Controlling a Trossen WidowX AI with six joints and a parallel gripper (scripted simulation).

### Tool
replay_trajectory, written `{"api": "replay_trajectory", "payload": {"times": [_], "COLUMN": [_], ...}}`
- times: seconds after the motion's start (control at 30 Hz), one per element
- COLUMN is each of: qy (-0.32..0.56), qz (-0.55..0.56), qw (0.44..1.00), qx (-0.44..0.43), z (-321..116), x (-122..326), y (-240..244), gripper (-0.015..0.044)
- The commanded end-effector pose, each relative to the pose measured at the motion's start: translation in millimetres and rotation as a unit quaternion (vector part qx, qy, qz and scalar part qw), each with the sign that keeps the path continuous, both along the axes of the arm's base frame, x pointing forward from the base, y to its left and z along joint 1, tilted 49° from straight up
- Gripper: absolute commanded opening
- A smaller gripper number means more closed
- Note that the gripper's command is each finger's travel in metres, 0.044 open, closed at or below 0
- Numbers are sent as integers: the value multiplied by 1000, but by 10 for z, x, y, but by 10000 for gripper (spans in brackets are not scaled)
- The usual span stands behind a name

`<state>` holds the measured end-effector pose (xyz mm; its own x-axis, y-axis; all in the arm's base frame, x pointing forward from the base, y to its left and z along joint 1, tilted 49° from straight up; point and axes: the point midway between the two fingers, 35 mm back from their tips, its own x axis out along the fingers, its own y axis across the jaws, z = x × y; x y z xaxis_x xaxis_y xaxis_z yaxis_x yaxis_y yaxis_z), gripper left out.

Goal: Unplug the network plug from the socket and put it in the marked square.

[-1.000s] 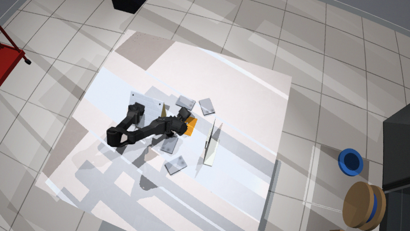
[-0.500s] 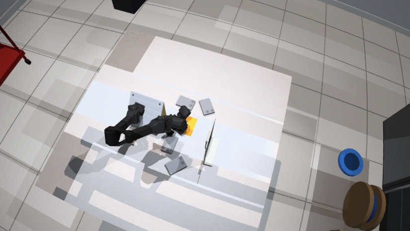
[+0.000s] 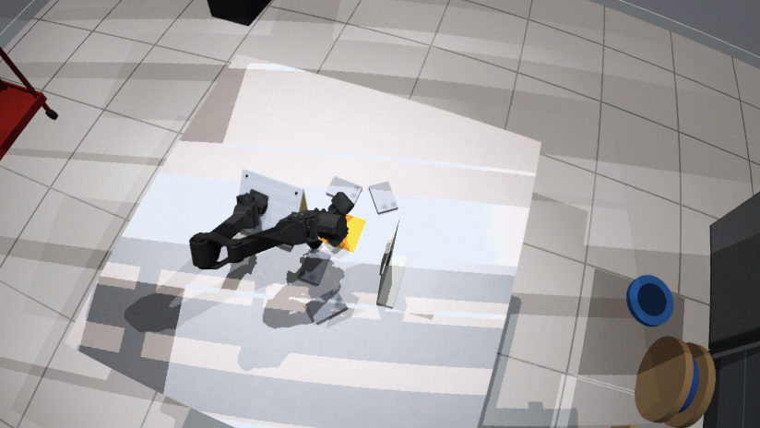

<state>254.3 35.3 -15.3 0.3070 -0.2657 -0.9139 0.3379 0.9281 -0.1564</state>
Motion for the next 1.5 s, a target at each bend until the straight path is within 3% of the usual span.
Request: {"api": "replay_trajectory", "payload": {"times": [0.0, 0.87, 1.47], "qy": [-5, -1, -2], "qz": [-1, 0, -1], "qw": [1000, 1000, 1000], "qx": [1, -1, 2], "z": [74, 283, 709], "x": [13, -55, -47], "y": [55, 290, 787], "gripper": [156, 156, 156]}}
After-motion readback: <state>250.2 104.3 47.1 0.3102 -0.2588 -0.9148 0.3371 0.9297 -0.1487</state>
